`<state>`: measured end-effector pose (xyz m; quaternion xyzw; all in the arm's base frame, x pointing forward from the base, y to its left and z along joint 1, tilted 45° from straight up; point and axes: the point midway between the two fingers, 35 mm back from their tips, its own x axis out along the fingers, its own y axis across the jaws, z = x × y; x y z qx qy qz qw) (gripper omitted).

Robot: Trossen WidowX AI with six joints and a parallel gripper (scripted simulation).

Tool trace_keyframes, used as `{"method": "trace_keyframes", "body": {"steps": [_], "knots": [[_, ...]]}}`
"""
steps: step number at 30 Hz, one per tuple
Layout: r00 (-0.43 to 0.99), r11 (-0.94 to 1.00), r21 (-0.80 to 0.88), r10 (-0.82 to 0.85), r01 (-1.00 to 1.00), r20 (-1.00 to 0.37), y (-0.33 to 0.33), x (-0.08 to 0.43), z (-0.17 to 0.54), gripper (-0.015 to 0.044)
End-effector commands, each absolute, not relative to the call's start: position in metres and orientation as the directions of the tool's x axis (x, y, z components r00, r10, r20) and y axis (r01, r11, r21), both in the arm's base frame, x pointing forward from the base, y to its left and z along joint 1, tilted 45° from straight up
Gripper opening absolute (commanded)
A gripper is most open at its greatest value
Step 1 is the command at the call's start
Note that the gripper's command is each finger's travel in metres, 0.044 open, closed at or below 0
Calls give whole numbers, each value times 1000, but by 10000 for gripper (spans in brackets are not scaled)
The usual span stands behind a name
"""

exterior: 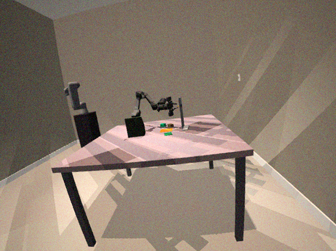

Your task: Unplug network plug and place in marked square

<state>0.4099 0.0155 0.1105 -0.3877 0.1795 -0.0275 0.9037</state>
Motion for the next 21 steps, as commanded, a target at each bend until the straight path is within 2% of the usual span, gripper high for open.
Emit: {"method": "trace_keyframes", "body": {"steps": [1, 6, 9, 21], "knots": [[933, 694, -713, -184, -98, -308, 16, 416, 107, 156], [933, 694, -713, -184, -98, -308, 16, 420, 105, 156], [933, 694, -713, -184, -98, -308, 16, 420, 105, 77], [933, 694, -713, -184, -98, -308, 16, 420, 105, 0]]}}
